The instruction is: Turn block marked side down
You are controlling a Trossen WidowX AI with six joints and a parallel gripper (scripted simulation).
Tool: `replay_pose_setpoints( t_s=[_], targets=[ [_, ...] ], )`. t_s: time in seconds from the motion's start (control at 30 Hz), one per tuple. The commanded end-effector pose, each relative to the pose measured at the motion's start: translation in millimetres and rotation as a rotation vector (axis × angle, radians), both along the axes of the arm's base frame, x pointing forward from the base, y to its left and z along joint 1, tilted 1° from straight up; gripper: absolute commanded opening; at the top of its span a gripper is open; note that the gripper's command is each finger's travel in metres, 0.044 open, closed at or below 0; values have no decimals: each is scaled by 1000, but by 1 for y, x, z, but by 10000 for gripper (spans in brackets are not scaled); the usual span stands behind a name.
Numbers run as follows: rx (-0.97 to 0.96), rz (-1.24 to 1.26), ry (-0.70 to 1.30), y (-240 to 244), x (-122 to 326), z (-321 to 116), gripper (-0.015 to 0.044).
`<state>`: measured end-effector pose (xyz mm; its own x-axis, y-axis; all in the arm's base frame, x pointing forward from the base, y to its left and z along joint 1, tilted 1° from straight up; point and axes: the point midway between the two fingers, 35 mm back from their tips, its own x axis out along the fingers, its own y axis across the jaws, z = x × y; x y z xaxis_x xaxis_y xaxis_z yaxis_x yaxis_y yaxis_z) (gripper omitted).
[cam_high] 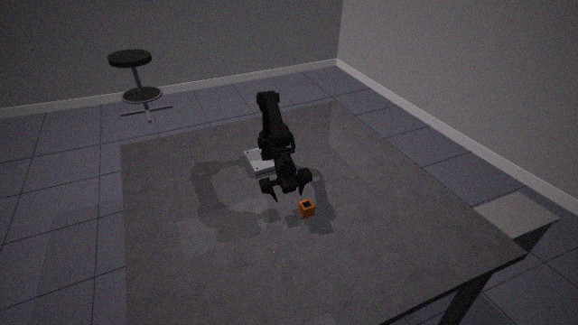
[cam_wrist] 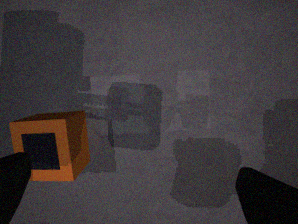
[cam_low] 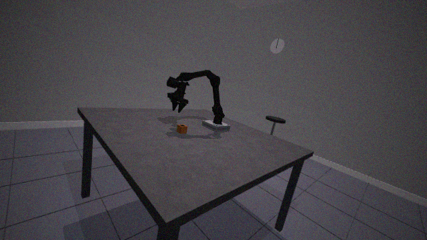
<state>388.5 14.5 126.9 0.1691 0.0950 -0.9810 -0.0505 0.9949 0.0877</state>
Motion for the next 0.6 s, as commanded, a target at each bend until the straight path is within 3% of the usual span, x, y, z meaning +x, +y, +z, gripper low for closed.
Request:
replay_pose_setpoints(
  t_s=[0.0,0.13,0.37,0.57],
  targets=[
    [-63,86,86,48,-9,-9,440],
    [-120,159,135,84,-21,-13,440],
    [-120,159,135,84,-22,-15,440],
    [-120,159,136,86,-25,-48,440]
  ],
)
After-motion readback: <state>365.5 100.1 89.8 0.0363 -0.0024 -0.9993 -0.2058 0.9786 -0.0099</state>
